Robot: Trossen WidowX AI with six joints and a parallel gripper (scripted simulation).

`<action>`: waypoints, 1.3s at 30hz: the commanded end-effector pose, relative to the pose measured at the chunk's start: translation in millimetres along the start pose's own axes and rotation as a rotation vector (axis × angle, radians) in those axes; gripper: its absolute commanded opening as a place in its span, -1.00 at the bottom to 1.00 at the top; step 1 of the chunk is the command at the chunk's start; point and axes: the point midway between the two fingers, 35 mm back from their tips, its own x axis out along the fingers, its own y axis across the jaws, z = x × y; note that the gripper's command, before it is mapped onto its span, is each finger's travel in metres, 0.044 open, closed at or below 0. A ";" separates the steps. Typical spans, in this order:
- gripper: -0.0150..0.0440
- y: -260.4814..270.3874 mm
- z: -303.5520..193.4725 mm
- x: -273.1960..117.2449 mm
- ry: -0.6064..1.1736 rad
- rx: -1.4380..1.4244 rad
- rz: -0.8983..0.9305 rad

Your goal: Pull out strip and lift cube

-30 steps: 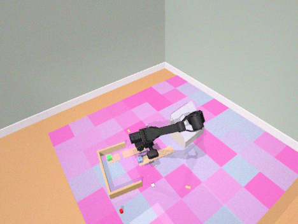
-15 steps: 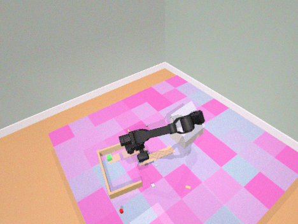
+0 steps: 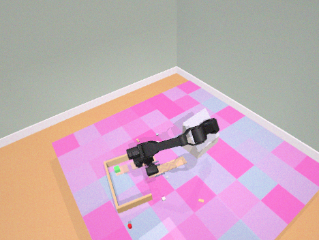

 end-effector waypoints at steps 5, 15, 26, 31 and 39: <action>0.36 -0.5 -0.3 13.6 0.002 0.006 0.003; 0.36 -0.4 -0.6 29.9 0.002 0.006 0.004; 0.00 0.2 -0.6 34.9 0.003 0.000 0.002; -0.11 0.2 -0.6 34.9 0.003 0.000 0.002; -0.49 -2.1 -8.2 27.9 0.003 0.001 0.001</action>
